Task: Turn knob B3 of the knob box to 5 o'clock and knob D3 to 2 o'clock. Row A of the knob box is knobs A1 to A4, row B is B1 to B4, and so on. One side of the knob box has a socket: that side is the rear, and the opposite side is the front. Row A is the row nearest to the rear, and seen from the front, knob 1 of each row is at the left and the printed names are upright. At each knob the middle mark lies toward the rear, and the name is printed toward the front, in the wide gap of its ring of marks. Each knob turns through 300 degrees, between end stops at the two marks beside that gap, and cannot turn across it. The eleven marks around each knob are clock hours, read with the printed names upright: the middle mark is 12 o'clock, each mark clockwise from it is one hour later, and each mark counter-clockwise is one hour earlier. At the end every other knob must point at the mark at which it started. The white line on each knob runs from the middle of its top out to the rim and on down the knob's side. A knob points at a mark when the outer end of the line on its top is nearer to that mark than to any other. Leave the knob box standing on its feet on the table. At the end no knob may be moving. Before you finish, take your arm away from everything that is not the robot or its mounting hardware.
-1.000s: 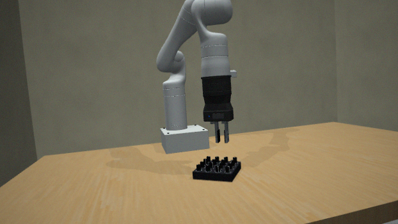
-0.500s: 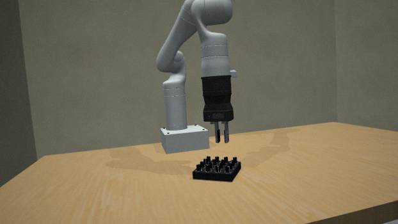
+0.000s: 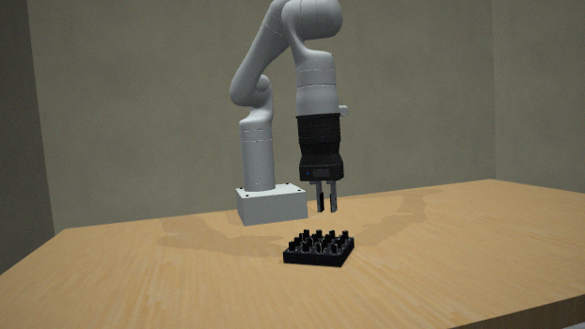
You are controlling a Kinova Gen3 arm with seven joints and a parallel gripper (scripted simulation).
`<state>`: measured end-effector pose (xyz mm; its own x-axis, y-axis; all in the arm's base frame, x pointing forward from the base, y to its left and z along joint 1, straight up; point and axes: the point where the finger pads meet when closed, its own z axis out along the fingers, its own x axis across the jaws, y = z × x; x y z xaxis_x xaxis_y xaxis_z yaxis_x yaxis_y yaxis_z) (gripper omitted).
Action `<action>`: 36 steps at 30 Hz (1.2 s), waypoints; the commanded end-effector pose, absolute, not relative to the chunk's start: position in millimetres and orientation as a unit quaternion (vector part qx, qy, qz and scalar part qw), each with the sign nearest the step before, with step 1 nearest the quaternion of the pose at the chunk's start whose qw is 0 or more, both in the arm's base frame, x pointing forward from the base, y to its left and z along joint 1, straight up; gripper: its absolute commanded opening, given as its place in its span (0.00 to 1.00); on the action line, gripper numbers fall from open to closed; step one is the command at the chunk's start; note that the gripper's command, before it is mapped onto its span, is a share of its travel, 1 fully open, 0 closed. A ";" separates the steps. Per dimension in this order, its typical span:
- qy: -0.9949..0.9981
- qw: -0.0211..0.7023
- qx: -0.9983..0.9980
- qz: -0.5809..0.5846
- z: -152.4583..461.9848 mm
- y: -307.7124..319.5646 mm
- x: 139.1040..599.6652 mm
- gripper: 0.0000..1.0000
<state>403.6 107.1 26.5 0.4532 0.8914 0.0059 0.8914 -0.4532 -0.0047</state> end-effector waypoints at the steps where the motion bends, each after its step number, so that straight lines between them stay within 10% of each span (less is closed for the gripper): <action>1: -0.522 0.003 -0.853 -0.001 25.0 106.5 403.8 0.46; 36: -0.522 0.003 -0.853 -0.001 -10.4 106.2 403.2 0.46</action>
<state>403.2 107.0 -9.4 0.4529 0.8916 0.0066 0.8916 -0.4528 -0.0041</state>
